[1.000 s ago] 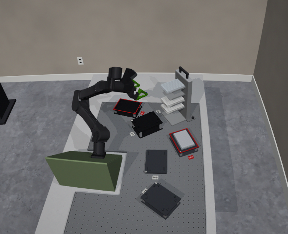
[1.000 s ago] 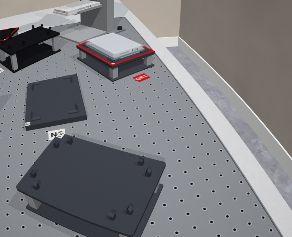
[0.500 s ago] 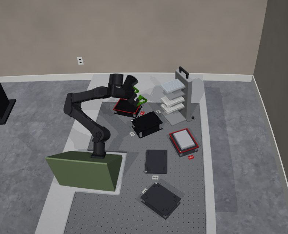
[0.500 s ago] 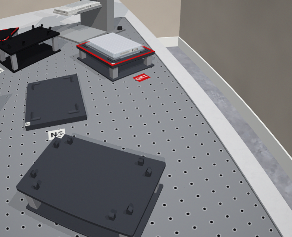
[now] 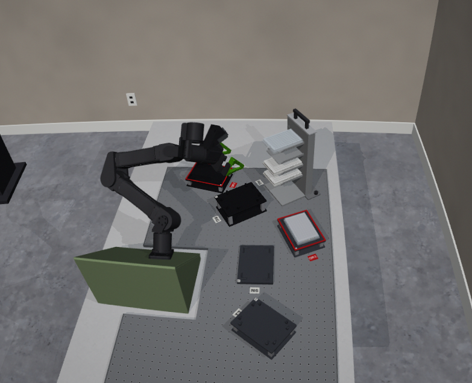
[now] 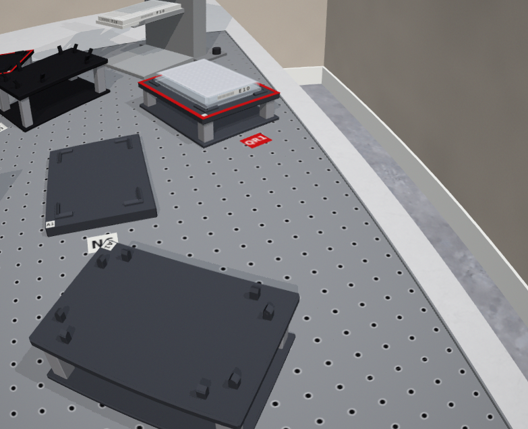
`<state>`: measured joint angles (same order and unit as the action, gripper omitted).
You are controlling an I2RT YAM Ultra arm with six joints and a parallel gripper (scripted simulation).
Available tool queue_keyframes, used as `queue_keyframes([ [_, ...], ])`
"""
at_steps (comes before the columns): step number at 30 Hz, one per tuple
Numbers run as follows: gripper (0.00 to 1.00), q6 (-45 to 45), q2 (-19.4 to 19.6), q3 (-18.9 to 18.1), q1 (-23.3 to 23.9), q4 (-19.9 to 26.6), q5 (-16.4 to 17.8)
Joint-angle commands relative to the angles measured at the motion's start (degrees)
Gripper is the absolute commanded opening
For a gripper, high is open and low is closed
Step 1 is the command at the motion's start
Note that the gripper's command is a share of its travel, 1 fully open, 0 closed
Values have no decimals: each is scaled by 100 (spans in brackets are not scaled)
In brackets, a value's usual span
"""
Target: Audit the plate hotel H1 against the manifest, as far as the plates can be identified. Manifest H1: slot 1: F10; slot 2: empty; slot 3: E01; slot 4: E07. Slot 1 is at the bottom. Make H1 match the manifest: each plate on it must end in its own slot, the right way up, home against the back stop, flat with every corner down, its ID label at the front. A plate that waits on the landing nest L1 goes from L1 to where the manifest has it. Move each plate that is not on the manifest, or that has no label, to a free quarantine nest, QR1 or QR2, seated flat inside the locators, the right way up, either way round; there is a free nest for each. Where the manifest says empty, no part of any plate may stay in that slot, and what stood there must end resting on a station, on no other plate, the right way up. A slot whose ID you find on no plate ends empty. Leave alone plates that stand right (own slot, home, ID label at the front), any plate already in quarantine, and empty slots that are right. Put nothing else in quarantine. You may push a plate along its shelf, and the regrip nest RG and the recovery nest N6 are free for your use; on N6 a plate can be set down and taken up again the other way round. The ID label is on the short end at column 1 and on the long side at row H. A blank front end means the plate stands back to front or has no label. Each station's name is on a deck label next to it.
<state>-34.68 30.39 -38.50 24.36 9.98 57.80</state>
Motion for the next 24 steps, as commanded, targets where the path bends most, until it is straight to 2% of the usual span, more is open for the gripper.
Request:
queue_keyframes([
  [1, 100, -6, 91, -100, -95, -96, -291],
  [24, 100, -26, 669, -384, -763, -412, -961],
])
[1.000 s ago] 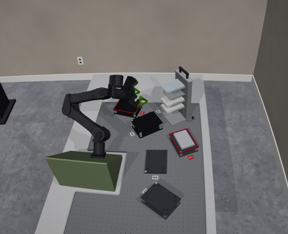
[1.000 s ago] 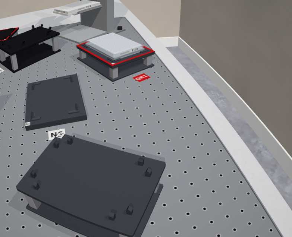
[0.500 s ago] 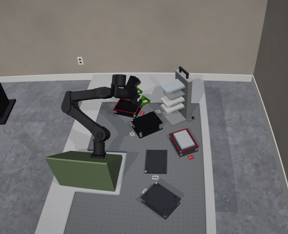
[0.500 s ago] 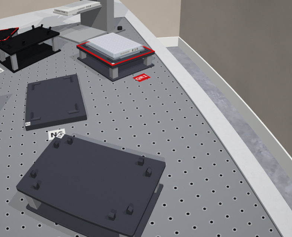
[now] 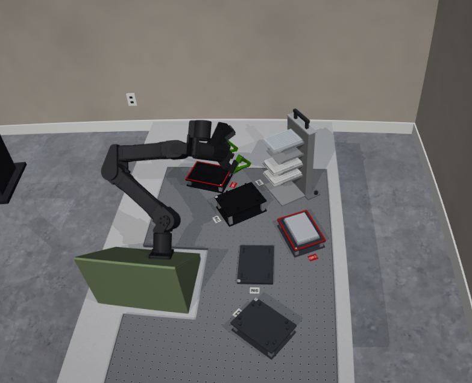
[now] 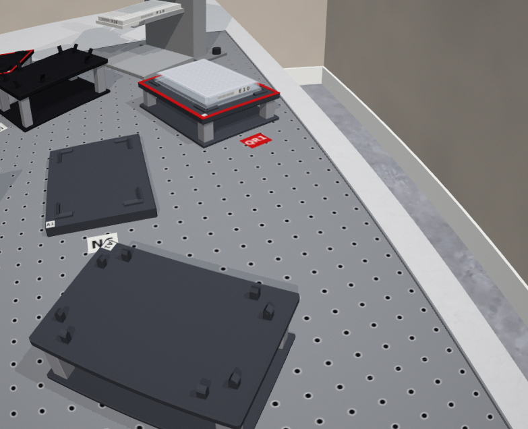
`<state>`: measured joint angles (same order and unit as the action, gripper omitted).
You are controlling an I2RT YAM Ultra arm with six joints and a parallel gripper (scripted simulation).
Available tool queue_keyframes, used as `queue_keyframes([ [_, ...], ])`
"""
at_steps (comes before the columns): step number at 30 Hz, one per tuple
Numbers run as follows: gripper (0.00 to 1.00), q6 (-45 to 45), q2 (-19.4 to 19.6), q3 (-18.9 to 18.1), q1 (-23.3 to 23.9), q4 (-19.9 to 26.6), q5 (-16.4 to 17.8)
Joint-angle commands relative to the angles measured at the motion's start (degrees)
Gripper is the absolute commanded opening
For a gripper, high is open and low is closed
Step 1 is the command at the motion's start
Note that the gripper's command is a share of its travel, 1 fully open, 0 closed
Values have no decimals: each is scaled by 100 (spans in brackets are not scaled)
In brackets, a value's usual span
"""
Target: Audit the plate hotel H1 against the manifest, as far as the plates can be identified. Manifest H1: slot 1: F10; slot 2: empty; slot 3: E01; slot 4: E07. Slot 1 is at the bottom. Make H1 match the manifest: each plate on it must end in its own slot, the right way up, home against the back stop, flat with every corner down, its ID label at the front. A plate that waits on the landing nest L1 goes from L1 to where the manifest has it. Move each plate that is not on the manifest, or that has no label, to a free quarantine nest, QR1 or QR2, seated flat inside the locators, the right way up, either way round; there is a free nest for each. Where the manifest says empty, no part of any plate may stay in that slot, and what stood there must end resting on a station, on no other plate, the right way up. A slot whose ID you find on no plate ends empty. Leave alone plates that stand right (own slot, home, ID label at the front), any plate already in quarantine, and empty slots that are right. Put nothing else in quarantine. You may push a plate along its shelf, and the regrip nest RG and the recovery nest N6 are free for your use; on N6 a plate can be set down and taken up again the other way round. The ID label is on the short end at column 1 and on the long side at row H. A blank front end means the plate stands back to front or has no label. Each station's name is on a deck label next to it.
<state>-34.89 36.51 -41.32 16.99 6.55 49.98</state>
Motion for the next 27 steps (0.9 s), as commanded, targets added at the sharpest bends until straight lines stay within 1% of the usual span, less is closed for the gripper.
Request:
queue_keyframes([
  [1, 100, -5, 88, -119, -56, -84, -208],
  [11, 100, -11, 394, -289, -320, -228, -474],
  [13, 100, -11, 394, -289, -320, -228, -474],
  [27, 100, -17, 822, -548, -623, -405, -778],
])
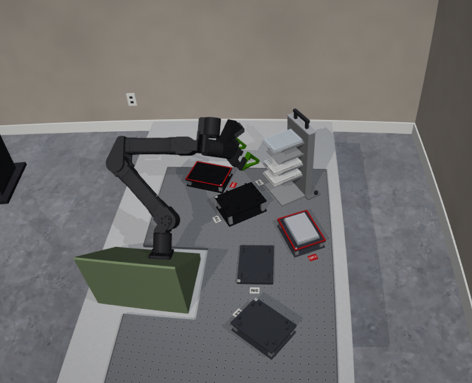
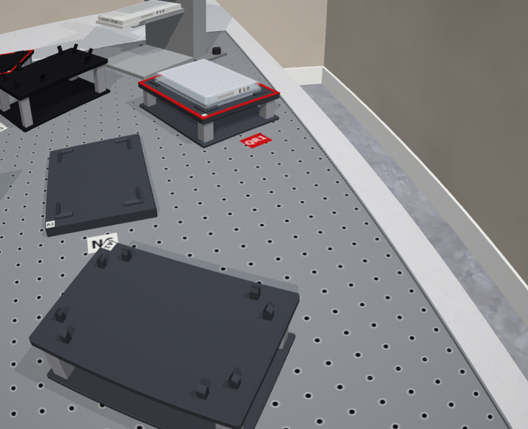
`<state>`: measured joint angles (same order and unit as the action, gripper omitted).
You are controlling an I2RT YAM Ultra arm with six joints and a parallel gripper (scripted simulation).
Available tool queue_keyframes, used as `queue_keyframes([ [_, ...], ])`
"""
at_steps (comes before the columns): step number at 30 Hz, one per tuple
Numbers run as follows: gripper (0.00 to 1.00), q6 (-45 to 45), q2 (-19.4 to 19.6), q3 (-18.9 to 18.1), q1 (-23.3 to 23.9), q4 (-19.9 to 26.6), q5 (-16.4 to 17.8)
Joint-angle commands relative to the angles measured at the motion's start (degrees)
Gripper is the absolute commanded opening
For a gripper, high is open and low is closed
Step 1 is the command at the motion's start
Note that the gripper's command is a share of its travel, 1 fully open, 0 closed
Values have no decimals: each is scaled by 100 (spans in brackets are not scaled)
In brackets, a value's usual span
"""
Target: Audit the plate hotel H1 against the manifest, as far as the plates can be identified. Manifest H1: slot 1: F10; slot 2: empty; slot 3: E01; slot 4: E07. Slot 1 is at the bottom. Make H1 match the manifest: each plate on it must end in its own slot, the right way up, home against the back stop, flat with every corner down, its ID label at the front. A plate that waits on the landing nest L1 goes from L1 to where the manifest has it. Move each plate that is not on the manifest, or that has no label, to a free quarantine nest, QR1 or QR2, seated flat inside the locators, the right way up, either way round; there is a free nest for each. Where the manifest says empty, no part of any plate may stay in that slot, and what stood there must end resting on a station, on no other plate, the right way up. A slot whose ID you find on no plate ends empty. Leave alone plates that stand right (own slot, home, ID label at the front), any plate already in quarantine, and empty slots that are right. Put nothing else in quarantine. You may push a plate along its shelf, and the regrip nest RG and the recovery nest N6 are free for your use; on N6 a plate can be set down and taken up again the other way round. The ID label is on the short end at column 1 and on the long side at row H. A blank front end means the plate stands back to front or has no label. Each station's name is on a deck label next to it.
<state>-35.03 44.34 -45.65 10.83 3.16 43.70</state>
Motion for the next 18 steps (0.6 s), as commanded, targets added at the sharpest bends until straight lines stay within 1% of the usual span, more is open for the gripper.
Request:
queue_keyframes([
  [1, 100, -5, 70, -135, -26, -77, -170],
  [3, 100, -5, 70, -135, -26, -77, -170],
  [18, 100, -10, 520, -441, -279, -229, -424],
])
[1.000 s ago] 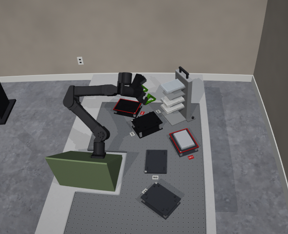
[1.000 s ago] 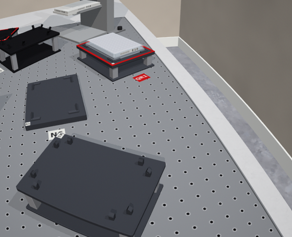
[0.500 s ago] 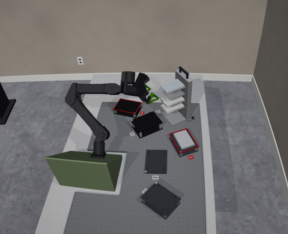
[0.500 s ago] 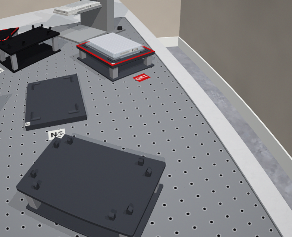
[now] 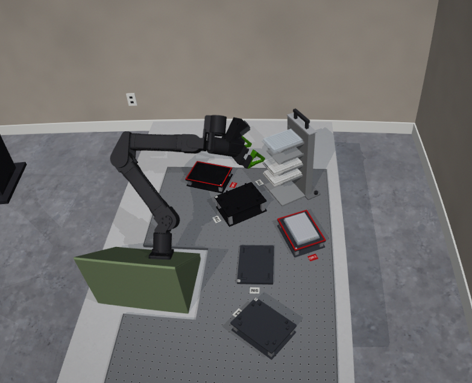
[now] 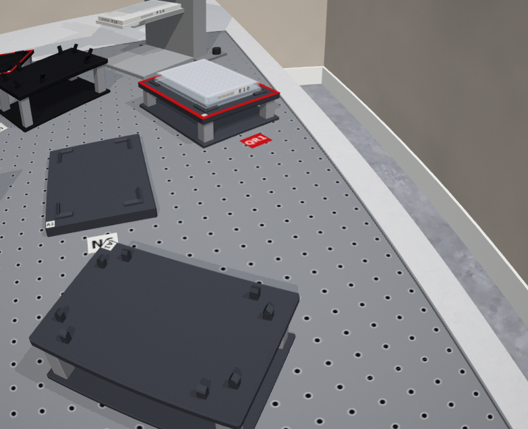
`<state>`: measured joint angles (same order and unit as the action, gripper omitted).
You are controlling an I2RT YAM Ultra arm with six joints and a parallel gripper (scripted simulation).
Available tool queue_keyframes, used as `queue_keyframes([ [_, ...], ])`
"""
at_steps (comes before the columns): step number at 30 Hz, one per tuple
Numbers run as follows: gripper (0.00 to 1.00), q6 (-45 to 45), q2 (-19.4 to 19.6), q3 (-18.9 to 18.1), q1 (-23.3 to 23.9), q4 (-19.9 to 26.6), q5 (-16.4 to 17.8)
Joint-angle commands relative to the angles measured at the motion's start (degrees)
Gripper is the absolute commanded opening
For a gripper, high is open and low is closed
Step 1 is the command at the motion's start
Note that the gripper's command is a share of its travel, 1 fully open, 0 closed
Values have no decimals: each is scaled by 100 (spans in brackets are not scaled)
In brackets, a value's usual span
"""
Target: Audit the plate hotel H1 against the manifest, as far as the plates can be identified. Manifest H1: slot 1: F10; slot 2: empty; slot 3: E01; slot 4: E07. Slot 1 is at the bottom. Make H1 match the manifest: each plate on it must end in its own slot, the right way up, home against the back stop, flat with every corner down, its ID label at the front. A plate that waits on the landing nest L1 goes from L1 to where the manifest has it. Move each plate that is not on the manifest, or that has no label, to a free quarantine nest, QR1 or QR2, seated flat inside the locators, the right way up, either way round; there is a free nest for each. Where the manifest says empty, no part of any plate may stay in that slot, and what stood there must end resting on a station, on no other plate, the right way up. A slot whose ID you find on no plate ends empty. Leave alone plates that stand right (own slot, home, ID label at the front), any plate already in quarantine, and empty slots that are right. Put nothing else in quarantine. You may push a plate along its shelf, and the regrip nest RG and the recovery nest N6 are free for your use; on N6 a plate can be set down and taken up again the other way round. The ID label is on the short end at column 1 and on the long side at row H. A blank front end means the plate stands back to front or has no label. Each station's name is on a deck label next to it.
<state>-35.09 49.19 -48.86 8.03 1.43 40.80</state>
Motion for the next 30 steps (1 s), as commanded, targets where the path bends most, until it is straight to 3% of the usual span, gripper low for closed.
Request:
queue_keyframes([
  [1, 100, -3, 35, -120, 1, -56, -134],
  [30, 100, -9, 798, -717, -334, -232, -472],
])
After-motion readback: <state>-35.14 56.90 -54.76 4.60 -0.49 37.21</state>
